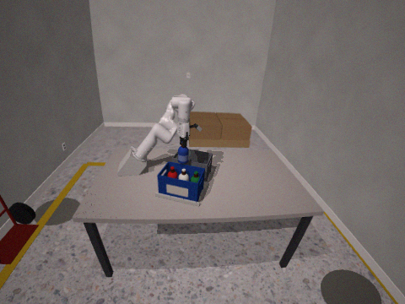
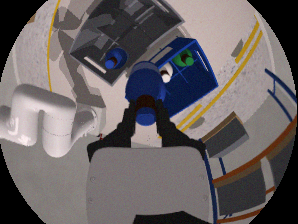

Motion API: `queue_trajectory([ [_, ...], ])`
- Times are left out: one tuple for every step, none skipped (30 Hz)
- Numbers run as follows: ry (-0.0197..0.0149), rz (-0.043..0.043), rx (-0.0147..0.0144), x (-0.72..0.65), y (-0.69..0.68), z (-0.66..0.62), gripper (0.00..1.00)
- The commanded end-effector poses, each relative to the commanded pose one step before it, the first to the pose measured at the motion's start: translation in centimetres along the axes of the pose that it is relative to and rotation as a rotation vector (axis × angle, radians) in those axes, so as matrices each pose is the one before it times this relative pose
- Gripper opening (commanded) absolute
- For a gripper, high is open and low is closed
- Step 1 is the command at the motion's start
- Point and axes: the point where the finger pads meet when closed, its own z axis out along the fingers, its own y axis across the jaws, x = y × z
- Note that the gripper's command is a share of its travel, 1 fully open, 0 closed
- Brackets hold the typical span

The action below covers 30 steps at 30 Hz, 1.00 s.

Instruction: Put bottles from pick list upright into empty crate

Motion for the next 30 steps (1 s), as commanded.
queue_trajectory([
  [-0.00126,-0.00101,-0.00235,0.759,-0.26,-0.082,0.0],
  [0.00001,0.0,0.0,0.184,-0.08,0.0,0.0],
  [0.0,0.0,0.0,0.0,0.0,0.0,0.0],
  [0.0,0.0,0.0,0.0,0.0,0.0,0.0],
  [0.00001,0.0,0.0,0.186,-0.079,0.002,0.0],
  [0.00001,0.0,0.0,0.183,-0.08,-0.001,0.0],
  [0.00001,0.0,0.0,0.183,-0.08,-0.001,0.0],
  [0.00001,0.0,0.0,0.183,-0.08,-0.001,0.0],
  [0.00001,0.0,0.0,0.184,-0.08,-0.001,0.0],
  [0.00001,0.0,0.0,0.184,-0.08,0.0,0.0],
  [0.00001,0.0,0.0,0.184,-0.08,0.0,0.0],
  [0.00001,0.0,0.0,0.184,-0.08,0.0,0.0],
  [0.00001,0.0,0.0,0.184,-0.08,0.0,0.0],
  [0.00001,0.0,0.0,0.184,-0.08,0.0,0.0],
  [0.00001,0.0,0.0,0.184,-0.08,0.0,0.0],
  [0.00001,0.0,0.0,0.184,-0.08,0.0,0.0],
  [0.0,0.0,0.0,0.189,-0.077,0.005,0.0],
  [0.00001,0.0,0.0,0.184,-0.08,0.0,0.0],
  [0.00001,0.0,0.0,0.184,-0.08,0.0,0.0],
  [0.0,0.0,0.0,0.0,0.0,0.0,0.0],
  [0.0,0.0,0.0,0.0,0.0,0.0,0.0],
  [0.00002,-0.00001,0.0,0.181,-0.081,-0.004,0.0],
  [0.00002,0.0,0.0,0.183,-0.08,-0.001,0.0],
  [0.00002,0.0,0.0,0.183,-0.08,-0.001,0.0],
  [0.0,0.0,0.0,0.189,-0.077,0.005,0.0],
  [0.00001,0.0,0.0,0.184,-0.08,0.0,0.0],
  [0.00001,0.0,0.0,0.184,-0.08,0.0,0.0],
  [0.00001,0.0,0.0,0.184,-0.08,0.0,0.0],
  [0.00001,0.0,0.0,0.184,-0.08,0.0,0.0],
  [0.00002,0.0,0.0,0.184,-0.08,0.0,0.0],
])
